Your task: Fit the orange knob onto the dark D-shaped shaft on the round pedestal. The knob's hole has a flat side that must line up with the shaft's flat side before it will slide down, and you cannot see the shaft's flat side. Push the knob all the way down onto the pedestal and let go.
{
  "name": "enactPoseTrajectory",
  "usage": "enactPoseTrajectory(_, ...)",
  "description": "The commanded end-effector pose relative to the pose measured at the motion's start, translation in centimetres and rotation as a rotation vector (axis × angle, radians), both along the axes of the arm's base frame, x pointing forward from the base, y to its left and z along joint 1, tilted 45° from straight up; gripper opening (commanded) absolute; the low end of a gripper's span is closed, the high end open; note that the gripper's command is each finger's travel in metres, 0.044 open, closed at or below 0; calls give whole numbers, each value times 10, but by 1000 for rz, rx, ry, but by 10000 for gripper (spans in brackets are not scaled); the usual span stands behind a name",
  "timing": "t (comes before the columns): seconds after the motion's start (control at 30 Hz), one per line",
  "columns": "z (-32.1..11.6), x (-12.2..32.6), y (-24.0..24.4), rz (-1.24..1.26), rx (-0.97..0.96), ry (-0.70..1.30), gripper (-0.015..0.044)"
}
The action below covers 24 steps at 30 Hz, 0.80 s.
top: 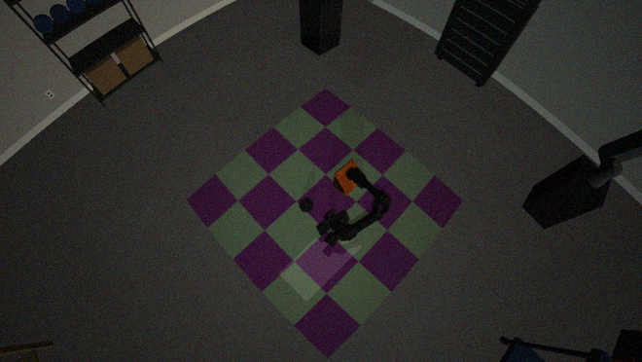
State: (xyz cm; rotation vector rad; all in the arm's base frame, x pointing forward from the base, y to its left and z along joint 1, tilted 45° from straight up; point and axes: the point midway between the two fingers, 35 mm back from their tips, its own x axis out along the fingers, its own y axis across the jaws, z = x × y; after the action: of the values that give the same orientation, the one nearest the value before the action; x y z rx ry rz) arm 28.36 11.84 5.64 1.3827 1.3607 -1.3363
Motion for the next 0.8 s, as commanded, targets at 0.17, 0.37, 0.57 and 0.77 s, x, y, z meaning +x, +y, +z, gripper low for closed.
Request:
enactPoseTrajectory(0.17,9,2,6,22,-163,22,179)
enactPoseTrajectory(0.37,13,4,11,37,-264,37,179)
enactPoseTrajectory(0.57,17,5,17,52,-365,51,179)
enactPoseTrajectory(0.77,21,6,22,67,-466,66,179)
